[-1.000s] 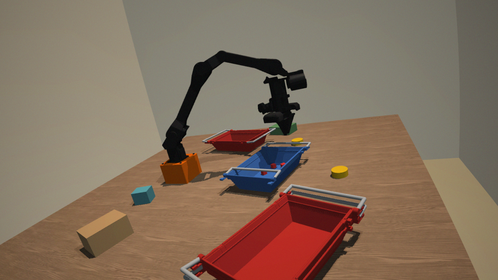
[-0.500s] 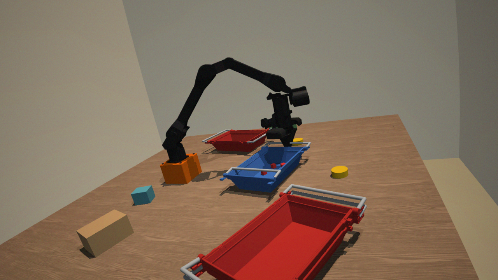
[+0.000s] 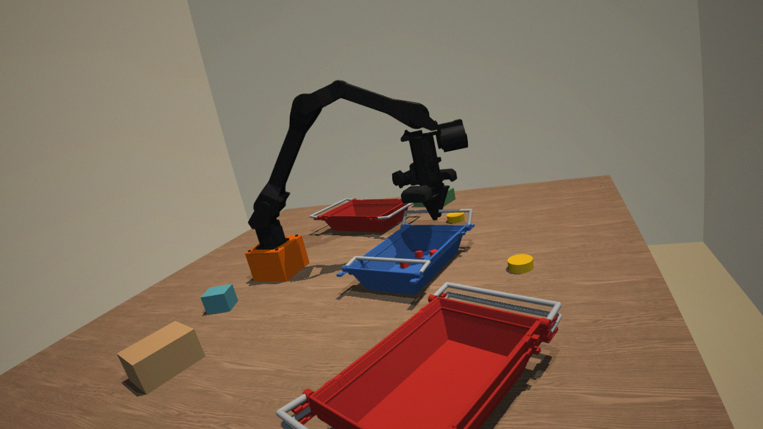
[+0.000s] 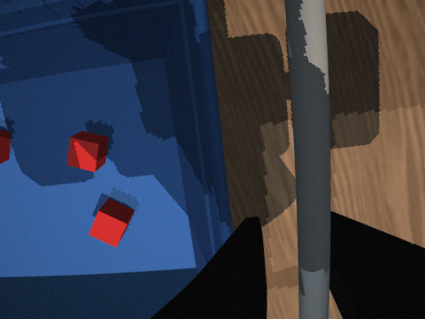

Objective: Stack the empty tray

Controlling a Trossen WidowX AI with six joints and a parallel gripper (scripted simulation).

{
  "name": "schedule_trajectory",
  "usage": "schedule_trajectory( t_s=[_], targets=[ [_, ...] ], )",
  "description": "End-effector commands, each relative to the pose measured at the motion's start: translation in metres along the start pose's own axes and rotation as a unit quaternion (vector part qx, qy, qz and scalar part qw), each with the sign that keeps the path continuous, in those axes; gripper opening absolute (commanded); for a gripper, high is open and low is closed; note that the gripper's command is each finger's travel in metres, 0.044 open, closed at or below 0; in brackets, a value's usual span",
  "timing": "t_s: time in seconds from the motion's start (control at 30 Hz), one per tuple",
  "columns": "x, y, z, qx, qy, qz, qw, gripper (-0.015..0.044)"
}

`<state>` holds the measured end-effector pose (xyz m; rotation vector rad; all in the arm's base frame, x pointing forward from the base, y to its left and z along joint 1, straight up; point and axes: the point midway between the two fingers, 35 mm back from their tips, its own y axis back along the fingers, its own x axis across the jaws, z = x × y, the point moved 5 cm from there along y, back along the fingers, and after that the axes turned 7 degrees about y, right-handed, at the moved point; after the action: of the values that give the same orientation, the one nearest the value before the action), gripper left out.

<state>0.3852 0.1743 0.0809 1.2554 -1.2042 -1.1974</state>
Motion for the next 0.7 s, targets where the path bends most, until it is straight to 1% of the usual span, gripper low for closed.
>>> schedule_trajectory(
  t_s=[0.0,0.13,0.37,0.5,0.67],
  targets=[
    [0.019,0.003,0.001,-0.001,-0.005,0.009,1.0,0.0081],
    [0.032,0.0,0.003,-0.001,-0.005,0.009,1.0,0.0081],
    [0.055,-0.017,0.006,-0.001,-0.005,0.01,1.0,0.0081],
    [0.053,-0.006,0.005,-0.001,-0.005,0.01,1.0,0.0081],
    [0.049,0.024,0.005,-0.001,-0.005,0.01,1.0,0.0081]
  ],
)
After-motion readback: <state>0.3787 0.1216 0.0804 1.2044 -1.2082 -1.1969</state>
